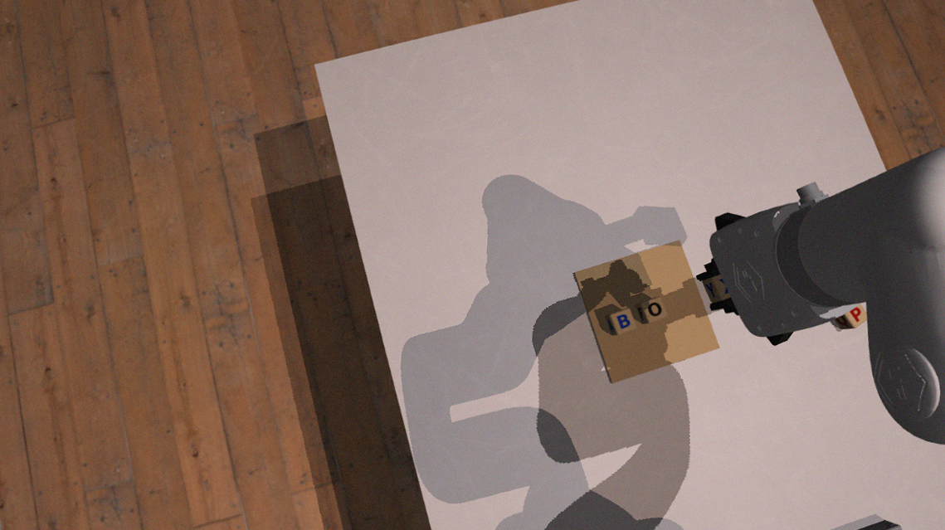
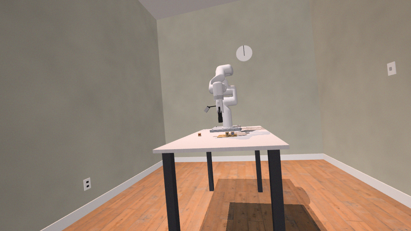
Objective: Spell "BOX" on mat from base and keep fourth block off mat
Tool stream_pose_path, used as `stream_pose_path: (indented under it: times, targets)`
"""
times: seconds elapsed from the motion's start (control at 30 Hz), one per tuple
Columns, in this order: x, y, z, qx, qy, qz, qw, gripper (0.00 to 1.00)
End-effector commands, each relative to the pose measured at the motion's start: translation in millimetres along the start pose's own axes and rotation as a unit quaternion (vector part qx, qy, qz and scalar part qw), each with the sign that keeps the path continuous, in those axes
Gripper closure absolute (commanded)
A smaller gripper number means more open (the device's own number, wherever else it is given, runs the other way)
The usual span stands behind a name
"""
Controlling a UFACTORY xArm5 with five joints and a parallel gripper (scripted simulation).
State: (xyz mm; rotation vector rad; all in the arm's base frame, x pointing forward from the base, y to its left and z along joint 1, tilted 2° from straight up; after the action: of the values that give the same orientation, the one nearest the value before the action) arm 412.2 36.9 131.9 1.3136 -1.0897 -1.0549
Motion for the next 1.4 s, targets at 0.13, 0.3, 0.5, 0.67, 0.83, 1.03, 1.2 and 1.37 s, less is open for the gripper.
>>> stream_pose_path:
  times: [0.13, 0.3, 0.5, 0.67, 0.83, 1.03, 1.2, 1.37]
  targets:
    - [-0.7, 1.3, -0.7, 0.002, -0.009, 0.0, 1.0, 0.79]
    - [-0.7, 1.2, -0.7, 0.002, -0.009, 0.0, 1.0, 0.79]
    - [-0.6, -2.1, -0.7, 0.002, -0.009, 0.0, 1.0, 0.79]
    - [-0.4, -14.8, -0.6, 0.002, -0.009, 0.0, 1.0, 0.79]
    - [-0.5, -36.2, -0.6, 0.002, -0.009, 0.0, 1.0, 0.79]
    - [-0.6, -60.6, -0.8, 0.002, -0.009, 0.0, 1.0, 0.79]
    - [-0.6, -77.7, -0.8, 0.002, -0.009, 0.0, 1.0, 0.79]
    - [-0.6, -90.8, -0.9, 0.002, -0.009, 0.0, 1.0, 0.79]
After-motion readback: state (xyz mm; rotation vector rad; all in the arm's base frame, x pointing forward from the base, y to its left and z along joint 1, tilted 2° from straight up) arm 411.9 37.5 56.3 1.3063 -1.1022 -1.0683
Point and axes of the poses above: the point where the finger pads meet when closed, its own y axis back along the fingers, its own z axis across the jaws, x = y × z, the point moved 2 cm from there along y, back along the fingers, and after that the axes turned 1 degree about -y, right-handed, at the moved point
